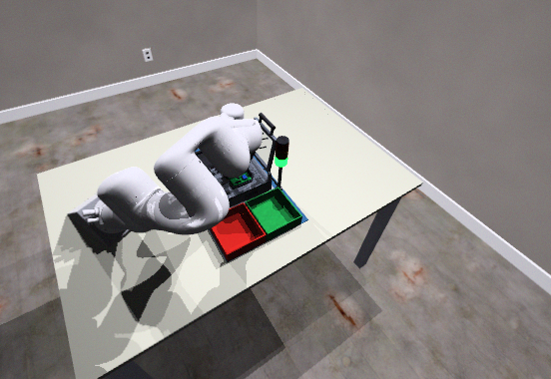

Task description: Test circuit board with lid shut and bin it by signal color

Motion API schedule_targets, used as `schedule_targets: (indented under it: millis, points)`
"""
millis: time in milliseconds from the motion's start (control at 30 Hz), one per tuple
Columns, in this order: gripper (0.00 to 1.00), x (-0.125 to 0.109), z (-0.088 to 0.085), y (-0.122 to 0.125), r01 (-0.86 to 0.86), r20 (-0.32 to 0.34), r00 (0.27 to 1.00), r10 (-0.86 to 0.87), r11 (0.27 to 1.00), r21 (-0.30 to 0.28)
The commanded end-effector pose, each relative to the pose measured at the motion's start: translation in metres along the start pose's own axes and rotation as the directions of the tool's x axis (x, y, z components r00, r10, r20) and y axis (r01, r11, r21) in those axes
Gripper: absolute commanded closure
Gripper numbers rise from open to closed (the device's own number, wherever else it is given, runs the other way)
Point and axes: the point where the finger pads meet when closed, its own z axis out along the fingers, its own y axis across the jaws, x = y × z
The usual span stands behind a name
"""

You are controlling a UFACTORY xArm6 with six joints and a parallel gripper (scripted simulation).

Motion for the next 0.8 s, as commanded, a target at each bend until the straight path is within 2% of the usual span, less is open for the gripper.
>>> schedule_targets:
  millis: [0, 267, 300, 733, 767]
  points:
    - [0.11, 0.0002, -0.0010, 0.0010, -0.001, -0.002, 1.000, 0.001, 1.000, -0.002]
    - [0.11, 0.0002, -0.0010, 0.0010, -0.001, -0.002, 1.000, 0.001, 1.000, -0.002]
    - [0.15, 0.0002, -0.0010, 0.0010, -0.001, -0.002, 1.000, 0.001, 1.000, -0.002]
    - [0.15, 0.0002, -0.0010, 0.0010, -0.001, -0.002, 1.000, 0.001, 1.000, -0.002]
    - [0.19, 0.0002, -0.0010, 0.0010, -0.001, -0.002, 1.000, 0.001, 1.000, -0.002]
